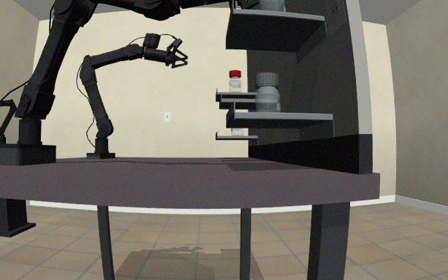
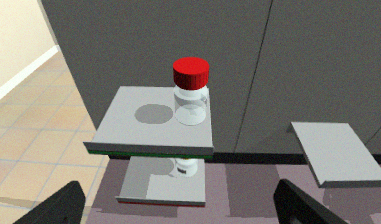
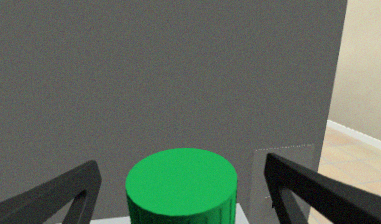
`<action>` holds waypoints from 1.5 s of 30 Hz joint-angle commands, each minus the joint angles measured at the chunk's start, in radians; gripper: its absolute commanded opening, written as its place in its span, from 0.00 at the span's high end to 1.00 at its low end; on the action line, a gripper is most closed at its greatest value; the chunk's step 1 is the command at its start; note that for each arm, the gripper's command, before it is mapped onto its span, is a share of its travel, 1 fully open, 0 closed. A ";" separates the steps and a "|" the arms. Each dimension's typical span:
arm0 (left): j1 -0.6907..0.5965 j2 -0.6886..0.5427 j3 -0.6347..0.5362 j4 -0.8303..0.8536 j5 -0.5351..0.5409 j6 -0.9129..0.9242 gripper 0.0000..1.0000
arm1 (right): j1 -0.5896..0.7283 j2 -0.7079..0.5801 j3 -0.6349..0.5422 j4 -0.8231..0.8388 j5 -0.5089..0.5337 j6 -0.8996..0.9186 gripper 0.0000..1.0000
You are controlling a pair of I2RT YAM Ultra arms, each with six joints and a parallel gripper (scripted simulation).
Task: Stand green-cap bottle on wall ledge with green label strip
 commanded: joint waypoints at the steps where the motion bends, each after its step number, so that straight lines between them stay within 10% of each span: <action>1: 0.005 -0.005 0.032 0.009 0.003 0.004 0.00 | 0.006 0.003 0.030 -0.028 0.014 -0.001 0.06; 13: 0.005 -0.005 0.032 0.009 0.003 0.004 0.00 | 0.007 -0.007 0.031 -0.039 0.020 -0.028 0.06; 30: 0.005 -0.005 0.032 0.009 0.003 0.004 0.00 | -0.020 -0.215 0.003 -0.499 -0.009 -0.041 0.06; 45: 0.005 -0.005 0.032 0.009 0.003 0.004 0.00 | -0.013 -0.185 0.034 -0.490 -0.008 -0.043 0.06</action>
